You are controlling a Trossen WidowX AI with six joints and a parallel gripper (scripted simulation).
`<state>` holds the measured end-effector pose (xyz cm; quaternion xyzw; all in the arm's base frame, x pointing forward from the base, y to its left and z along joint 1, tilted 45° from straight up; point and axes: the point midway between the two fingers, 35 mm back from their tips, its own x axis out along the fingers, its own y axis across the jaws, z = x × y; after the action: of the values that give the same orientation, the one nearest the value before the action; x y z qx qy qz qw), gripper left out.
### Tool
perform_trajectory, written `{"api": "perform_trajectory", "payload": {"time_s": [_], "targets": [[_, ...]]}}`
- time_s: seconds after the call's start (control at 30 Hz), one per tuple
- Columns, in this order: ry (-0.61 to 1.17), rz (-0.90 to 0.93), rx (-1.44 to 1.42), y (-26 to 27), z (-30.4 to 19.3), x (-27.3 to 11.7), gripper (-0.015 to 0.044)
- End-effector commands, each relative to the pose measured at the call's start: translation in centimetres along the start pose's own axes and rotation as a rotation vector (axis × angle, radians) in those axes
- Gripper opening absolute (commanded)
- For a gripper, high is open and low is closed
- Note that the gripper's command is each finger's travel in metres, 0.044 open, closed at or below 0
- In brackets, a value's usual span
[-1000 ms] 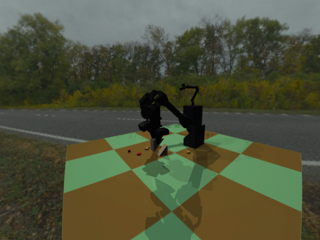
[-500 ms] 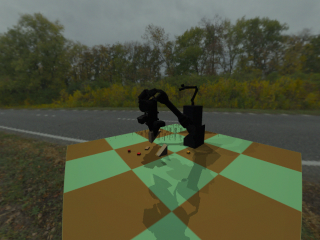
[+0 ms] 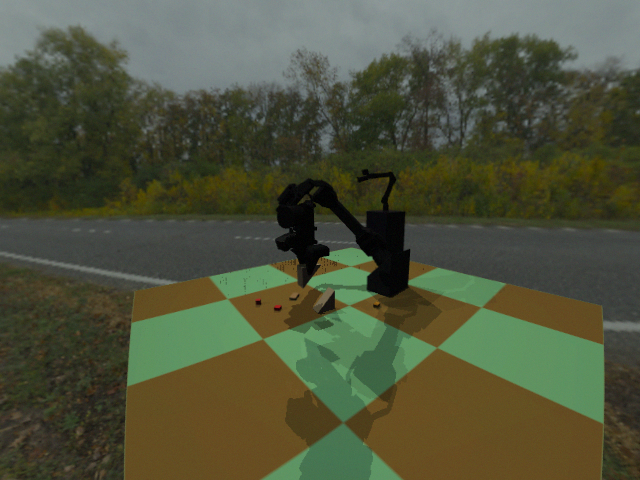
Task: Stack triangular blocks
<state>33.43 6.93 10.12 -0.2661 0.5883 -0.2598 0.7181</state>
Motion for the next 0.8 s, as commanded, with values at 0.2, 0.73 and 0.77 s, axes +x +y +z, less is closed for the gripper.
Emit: {"api": "perform_trajectory", "payload": {"time_s": [0.2,0.73,0.77], "targets": [[-0.009,0.000,0.000,-0.2,-1.4,2.8,0.0000],[-0.009,-0.003,-0.001,-0.3,-3.5,7.3,0.0000],[-0.009,-0.004,-0.001,-0.3,-3.7,7.7,0.0000]]}}
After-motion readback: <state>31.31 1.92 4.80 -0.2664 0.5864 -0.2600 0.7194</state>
